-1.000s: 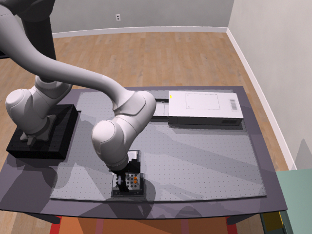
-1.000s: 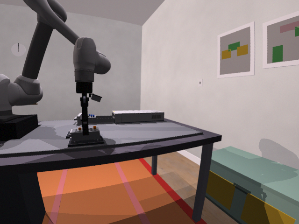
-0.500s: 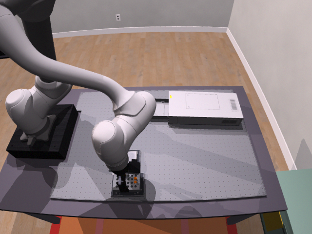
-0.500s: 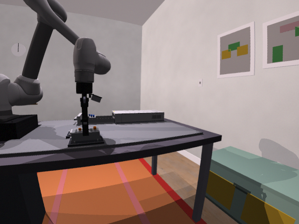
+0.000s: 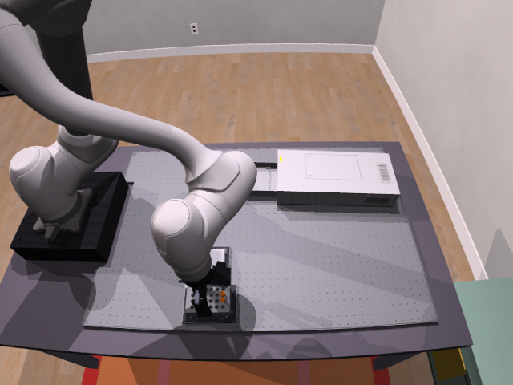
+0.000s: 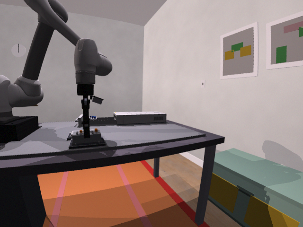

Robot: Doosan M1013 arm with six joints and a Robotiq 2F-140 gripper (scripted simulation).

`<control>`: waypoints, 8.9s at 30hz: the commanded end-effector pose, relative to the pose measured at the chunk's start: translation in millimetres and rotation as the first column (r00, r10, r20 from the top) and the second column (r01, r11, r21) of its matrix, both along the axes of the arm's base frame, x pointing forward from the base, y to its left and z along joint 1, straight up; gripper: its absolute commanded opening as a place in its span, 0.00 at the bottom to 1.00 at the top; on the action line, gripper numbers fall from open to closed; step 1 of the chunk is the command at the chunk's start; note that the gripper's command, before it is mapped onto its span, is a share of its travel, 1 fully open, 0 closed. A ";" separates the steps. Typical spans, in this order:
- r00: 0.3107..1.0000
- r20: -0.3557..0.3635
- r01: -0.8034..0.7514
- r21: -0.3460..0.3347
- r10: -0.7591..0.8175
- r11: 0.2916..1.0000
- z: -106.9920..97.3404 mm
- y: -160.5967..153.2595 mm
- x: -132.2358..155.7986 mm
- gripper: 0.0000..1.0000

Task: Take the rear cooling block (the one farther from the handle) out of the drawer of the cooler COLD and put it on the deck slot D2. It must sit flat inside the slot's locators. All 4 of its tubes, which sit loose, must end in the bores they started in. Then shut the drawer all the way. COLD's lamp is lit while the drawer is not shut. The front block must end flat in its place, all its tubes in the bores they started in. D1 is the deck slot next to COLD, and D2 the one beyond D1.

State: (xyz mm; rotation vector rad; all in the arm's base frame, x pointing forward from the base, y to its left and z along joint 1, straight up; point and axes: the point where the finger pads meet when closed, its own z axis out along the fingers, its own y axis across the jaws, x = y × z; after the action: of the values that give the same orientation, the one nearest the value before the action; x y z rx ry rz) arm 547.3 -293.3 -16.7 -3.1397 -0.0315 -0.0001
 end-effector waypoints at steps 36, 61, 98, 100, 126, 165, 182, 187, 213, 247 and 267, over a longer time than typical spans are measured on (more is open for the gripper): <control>1.000 0.001 0.000 0.000 0.000 1.000 -2.9 -0.2 0.5 0.10; 1.000 0.001 0.000 0.000 0.000 1.000 -3.1 -0.2 0.5 0.10; 1.000 0.001 0.000 0.000 0.000 1.000 -3.1 -0.2 0.5 0.55; 1.000 0.001 0.000 0.000 0.000 1.000 -3.1 -0.2 0.5 0.58; 1.000 0.001 0.000 0.000 0.000 1.000 -3.1 -0.2 0.5 0.66; 1.000 0.001 0.000 0.000 0.000 1.000 -3.1 -0.2 0.5 0.66; 1.000 0.001 0.000 0.000 0.000 1.000 39.8 -0.2 0.4 0.66; 1.000 0.001 0.000 0.000 0.000 1.000 46.4 -0.2 0.4 0.66; 1.000 0.001 0.000 0.000 0.000 1.000 75.8 -0.3 0.4 0.66; 0.983 0.001 -0.185 -0.001 0.185 0.983 104.4 26.7 -7.1 0.10; 0.786 0.002 -0.618 -0.001 0.618 0.786 102.4 96.0 -26.3 0.10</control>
State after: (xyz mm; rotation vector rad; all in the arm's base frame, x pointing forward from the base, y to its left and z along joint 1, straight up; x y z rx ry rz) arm 523.2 -207.2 85.4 -2.9927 -0.9558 0.0020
